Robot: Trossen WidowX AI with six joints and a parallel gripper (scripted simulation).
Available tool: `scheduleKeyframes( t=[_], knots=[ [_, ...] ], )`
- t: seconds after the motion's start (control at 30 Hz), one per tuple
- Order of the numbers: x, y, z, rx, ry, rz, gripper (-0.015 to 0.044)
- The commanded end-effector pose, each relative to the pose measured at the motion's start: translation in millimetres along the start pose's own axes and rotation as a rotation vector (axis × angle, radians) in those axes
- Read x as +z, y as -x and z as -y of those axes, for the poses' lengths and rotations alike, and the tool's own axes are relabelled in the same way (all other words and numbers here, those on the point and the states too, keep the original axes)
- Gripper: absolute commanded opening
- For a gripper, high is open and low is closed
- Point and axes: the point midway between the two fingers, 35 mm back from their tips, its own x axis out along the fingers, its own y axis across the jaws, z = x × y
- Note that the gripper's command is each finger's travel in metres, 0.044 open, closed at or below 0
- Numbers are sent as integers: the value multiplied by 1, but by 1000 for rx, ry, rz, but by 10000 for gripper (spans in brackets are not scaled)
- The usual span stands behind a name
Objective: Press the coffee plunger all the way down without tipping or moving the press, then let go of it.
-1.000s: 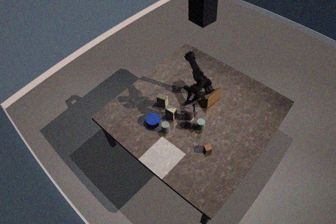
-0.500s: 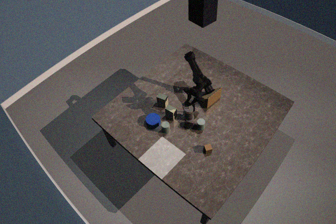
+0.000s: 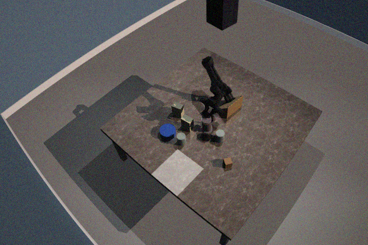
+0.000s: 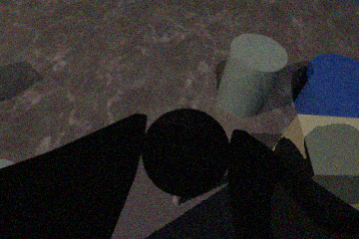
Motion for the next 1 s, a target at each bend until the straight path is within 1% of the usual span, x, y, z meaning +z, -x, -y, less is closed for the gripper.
scheduleKeyframes(
  t=[0.0,0.97],
  knots=[
    [-11,-5,0,-7,30,-32,121],
    [-9,-8,-3,-7,29,-32,121]
  ],
)
